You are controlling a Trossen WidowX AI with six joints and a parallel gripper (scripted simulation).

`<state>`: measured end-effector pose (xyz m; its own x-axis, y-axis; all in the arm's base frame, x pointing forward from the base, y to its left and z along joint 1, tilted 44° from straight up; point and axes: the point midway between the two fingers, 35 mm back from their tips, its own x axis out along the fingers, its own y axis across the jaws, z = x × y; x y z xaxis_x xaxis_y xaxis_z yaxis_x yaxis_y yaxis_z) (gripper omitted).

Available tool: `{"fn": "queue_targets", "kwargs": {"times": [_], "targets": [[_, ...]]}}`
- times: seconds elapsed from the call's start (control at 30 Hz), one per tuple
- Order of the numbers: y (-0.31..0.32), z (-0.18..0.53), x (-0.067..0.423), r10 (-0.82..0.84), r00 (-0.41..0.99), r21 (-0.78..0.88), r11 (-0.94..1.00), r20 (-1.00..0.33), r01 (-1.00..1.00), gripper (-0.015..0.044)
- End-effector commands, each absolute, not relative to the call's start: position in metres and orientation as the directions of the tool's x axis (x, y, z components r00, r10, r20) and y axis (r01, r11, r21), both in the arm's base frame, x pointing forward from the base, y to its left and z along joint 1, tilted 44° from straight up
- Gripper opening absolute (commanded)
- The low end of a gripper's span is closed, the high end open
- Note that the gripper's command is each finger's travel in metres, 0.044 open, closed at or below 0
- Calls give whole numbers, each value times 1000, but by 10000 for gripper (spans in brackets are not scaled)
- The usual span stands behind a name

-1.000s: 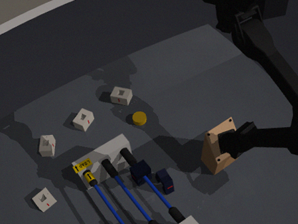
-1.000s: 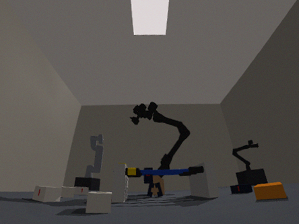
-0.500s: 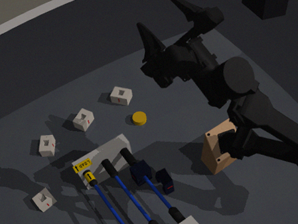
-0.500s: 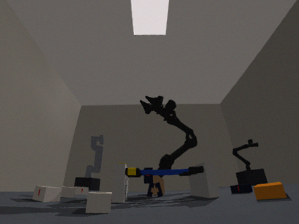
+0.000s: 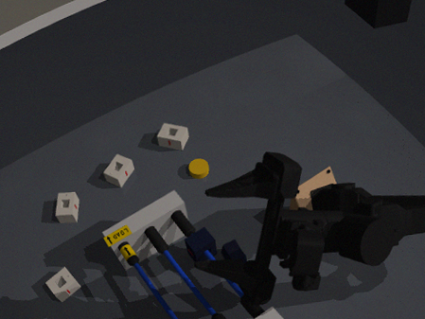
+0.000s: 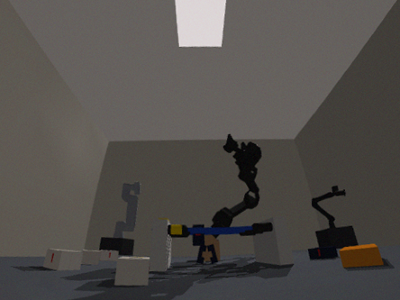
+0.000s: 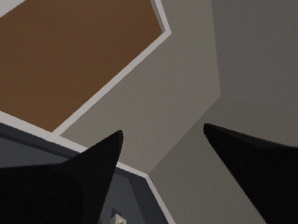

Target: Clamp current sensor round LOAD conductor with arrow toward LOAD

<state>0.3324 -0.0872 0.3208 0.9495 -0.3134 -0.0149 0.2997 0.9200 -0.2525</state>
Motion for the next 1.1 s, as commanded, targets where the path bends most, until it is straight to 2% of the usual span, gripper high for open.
{"fn": "queue_targets", "kwargs": {"times": [0.0,0.1,0.37,0.67,0.87,1.07], "targets": [[-21,323,322,-78,996,-61,995,34,80,440],[0,323,316,0,999,0,1000,50,0,440],[0,322,317,1,999,-1,1000,41,-1,440],[-23,243,388,70,917,22,998,-393,-66,440],[-47,174,416,153,752,140,987,-641,-81,440],[-72,105,426,284,548,317,948,-787,-37,440]]}}
